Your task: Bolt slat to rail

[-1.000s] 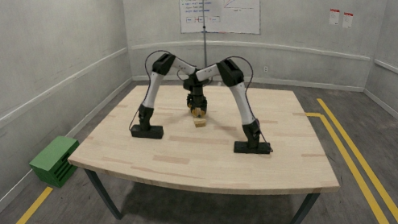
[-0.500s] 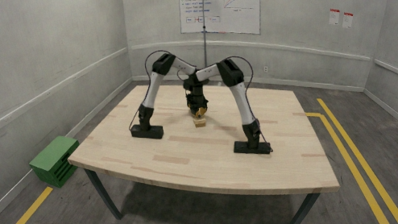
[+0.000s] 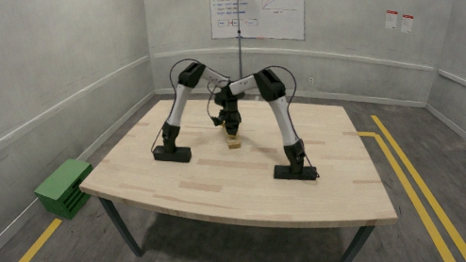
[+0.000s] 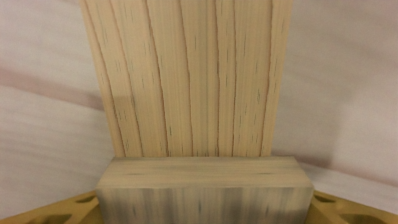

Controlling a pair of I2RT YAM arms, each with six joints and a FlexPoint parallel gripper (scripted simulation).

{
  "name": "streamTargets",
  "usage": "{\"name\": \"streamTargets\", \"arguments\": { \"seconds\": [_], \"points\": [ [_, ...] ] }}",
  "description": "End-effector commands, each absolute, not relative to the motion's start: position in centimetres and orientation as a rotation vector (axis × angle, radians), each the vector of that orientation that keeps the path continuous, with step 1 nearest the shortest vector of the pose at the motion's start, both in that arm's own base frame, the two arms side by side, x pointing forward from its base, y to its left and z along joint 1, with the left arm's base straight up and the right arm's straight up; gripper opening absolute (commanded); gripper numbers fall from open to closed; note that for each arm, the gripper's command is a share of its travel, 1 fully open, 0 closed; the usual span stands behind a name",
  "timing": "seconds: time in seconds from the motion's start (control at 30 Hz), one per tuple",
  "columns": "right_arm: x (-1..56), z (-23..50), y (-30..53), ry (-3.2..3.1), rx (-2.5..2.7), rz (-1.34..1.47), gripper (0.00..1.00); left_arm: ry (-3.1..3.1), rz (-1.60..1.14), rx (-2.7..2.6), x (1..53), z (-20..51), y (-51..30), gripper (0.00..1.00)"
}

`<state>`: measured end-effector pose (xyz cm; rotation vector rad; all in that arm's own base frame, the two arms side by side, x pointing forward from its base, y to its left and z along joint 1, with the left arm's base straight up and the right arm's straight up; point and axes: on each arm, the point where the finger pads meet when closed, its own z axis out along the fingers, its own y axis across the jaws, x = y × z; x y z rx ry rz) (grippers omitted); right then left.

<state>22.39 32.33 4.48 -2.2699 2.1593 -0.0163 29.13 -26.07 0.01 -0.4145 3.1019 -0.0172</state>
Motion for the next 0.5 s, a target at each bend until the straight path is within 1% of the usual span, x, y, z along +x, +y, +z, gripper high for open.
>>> {"name": "streamTargets", "arguments": {
  "seconds": [0.0,0.13,0.47],
  "points": [
    [22.29,5.39,32.62,1.726,-2.606,-0.004,0.36,3.090,-0.040,-0.411,29.34,0.55,-26.41,0.67],
    [22.29,5.40,32.62,1.445,-2.776,-0.002,0.36,3.090,-0.040,-0.411,29.34,0.55,-26.41,0.67],
    [22.29,5.40,32.62,1.445,-2.776,-0.002,0.36,3.090,-0.040,-0.411,29.34,0.55,-26.41,0.67]
  ]
}}
